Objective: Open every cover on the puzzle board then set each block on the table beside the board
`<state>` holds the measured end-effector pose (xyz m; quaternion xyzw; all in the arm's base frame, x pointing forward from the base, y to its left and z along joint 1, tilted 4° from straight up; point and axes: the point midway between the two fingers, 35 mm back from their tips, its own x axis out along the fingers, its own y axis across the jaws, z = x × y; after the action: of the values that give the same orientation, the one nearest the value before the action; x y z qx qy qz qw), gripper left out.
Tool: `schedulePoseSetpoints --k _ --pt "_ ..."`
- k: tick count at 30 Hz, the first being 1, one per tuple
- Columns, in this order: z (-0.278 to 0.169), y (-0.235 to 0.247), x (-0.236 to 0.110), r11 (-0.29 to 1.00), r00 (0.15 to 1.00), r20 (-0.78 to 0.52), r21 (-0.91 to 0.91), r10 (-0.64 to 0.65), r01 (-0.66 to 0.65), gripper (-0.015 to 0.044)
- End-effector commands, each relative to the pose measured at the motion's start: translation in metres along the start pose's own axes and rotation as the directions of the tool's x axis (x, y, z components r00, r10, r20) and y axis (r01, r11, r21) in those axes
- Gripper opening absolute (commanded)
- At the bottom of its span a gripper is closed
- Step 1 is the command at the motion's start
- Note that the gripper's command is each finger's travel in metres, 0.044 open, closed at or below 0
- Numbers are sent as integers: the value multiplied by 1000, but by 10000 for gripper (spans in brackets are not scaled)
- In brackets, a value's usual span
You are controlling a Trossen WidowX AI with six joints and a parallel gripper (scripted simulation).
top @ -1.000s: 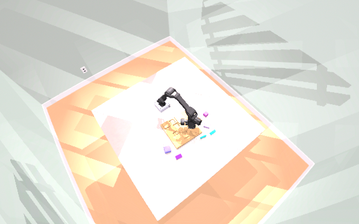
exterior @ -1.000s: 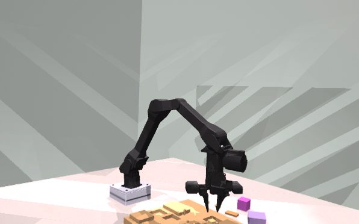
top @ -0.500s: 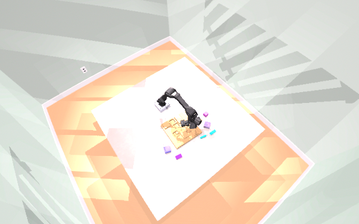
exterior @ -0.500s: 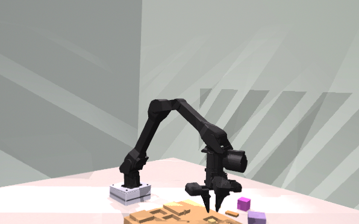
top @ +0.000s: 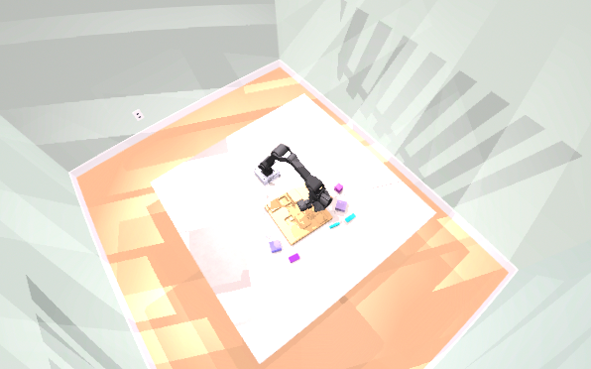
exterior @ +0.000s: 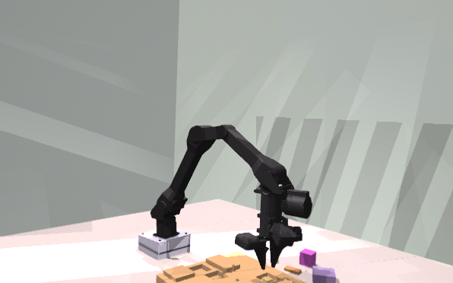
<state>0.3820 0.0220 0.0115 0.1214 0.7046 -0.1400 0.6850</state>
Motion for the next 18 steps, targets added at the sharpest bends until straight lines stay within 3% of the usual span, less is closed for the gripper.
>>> schedulePoseSetpoints --k 1,18 --pt "-1 0 1 1000 1000 -2 -23 -1 1 144" --pt "-1 0 9 1000 1000 -2 -23 -1 1 144"
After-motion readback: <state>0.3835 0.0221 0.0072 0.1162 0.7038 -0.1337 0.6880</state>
